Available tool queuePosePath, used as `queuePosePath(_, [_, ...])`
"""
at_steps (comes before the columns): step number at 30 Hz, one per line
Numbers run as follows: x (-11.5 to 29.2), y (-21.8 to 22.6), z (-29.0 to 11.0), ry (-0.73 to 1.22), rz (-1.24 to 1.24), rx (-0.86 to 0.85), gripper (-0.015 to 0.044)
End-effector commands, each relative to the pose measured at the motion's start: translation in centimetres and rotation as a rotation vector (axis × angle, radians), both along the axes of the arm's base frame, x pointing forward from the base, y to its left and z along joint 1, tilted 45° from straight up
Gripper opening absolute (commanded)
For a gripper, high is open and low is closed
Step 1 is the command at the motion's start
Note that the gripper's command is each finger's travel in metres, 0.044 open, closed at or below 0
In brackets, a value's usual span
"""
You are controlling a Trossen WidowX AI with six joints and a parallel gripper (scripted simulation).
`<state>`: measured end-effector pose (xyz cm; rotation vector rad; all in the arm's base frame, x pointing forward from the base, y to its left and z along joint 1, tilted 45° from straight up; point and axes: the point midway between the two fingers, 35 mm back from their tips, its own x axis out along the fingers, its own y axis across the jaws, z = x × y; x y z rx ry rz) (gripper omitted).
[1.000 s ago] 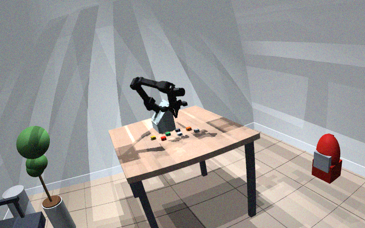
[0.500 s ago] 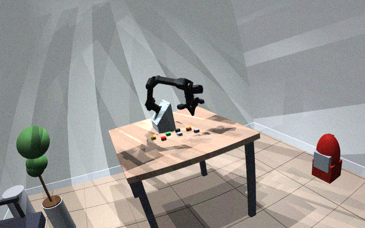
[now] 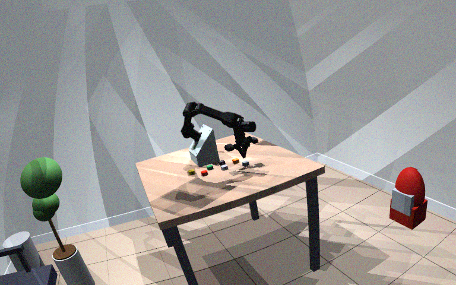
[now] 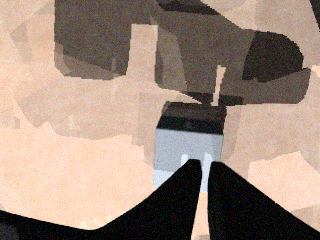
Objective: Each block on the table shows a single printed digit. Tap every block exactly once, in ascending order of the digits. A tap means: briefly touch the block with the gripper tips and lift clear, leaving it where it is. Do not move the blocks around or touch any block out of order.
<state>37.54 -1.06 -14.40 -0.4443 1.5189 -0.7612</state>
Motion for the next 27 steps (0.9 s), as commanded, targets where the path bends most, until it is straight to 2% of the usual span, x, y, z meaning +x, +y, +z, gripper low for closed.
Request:
queuePosePath(1, [-0.2, -0.6, -0.5, 0.010, 0.004, -0.007, 0.0020])
queuePosePath(23, [-0.5, -2.1, -2.0, 0.010, 0.003, -0.008, 0.0020])
queuePosePath(27, [-0.1, 0.0, 0.1, 0.010, 0.003, -0.006, 0.0020])
